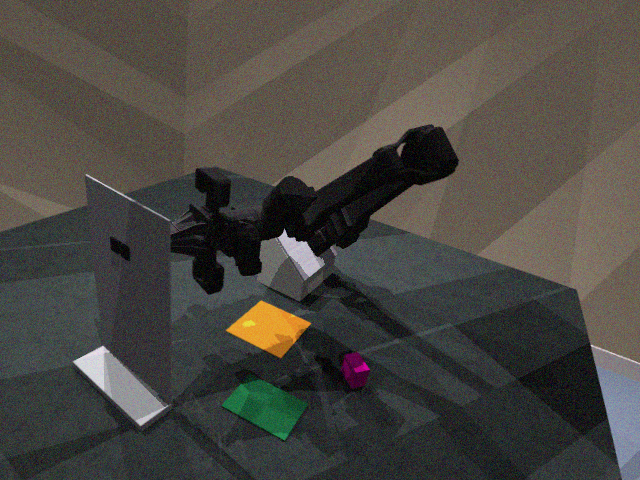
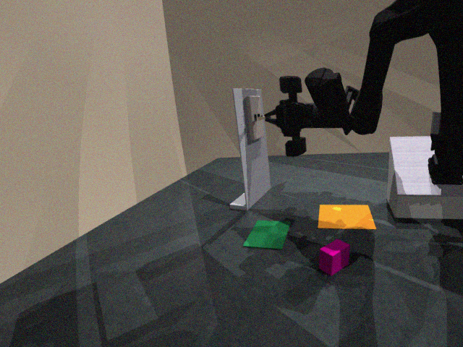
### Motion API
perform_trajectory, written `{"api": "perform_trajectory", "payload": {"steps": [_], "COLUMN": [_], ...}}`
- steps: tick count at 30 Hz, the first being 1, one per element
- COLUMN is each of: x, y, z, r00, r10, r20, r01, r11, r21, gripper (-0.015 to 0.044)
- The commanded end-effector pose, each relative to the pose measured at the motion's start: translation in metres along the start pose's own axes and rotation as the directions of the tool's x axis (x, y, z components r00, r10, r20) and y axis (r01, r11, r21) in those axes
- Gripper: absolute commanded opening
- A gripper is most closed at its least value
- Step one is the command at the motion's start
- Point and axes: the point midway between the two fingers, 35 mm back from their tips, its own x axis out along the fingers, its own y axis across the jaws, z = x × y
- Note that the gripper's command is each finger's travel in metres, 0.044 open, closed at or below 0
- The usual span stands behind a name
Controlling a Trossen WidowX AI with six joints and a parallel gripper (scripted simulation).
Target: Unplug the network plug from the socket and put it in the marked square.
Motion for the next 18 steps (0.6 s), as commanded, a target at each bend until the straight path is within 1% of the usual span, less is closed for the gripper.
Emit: {"api": "perform_trajectory", "payload": {"steps": [1,18], "x": [-0.0041,-0.0137], "y": [0.0012,0.0012], "z": [-0.0006,-0.0053], "r00": [1.0,1.0], "r10": [0.005,0.006], "r20": [0.004,0.004], "r01": [-0.005,-0.006], "r11": [1.0,1.0], "r21": [-0.002,-0.002], "gripper": [0.0,0.0]}}
